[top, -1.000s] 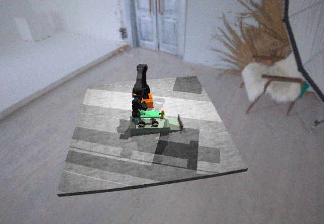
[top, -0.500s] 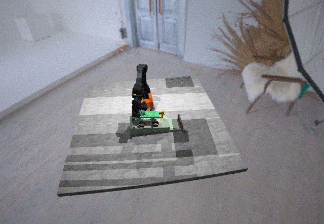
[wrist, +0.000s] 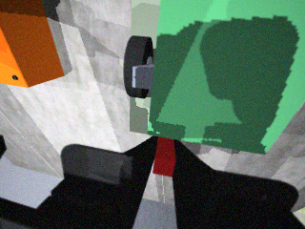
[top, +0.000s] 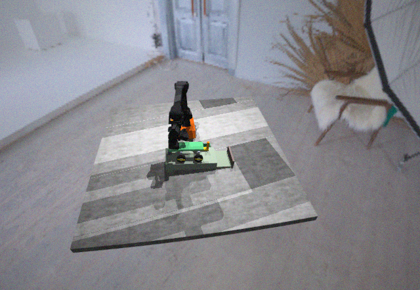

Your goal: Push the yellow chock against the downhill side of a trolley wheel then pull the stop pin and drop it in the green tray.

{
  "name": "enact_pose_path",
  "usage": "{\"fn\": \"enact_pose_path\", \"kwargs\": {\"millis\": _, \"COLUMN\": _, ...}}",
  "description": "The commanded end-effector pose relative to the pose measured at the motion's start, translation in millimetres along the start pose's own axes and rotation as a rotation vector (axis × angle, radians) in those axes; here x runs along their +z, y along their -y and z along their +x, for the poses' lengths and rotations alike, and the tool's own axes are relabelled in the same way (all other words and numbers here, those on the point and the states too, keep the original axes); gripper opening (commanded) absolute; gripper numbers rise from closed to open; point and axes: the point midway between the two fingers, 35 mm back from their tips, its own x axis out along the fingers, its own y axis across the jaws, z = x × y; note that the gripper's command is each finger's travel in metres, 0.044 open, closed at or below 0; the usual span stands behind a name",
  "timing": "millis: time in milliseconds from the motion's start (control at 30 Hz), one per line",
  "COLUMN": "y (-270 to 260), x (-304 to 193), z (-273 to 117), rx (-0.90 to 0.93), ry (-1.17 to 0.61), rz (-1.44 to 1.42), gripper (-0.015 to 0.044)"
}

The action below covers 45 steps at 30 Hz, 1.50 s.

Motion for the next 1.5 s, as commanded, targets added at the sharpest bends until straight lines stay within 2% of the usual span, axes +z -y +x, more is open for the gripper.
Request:
{"fn": "enact_pose_path", "kwargs": {"millis": 0, "y": 0.2, "x": -1.1, "z": -5.3, "rx": -0.007, "ry": -0.002, "rz": 0.001, "gripper": 0.0}}
{"fn": "enact_pose_path", "kwargs": {"millis": 1467, "y": -0.2, "x": -2.0, "z": -26.5, "rx": -0.007, "ry": -0.002, "rz": 0.001, "gripper": 0.0}}
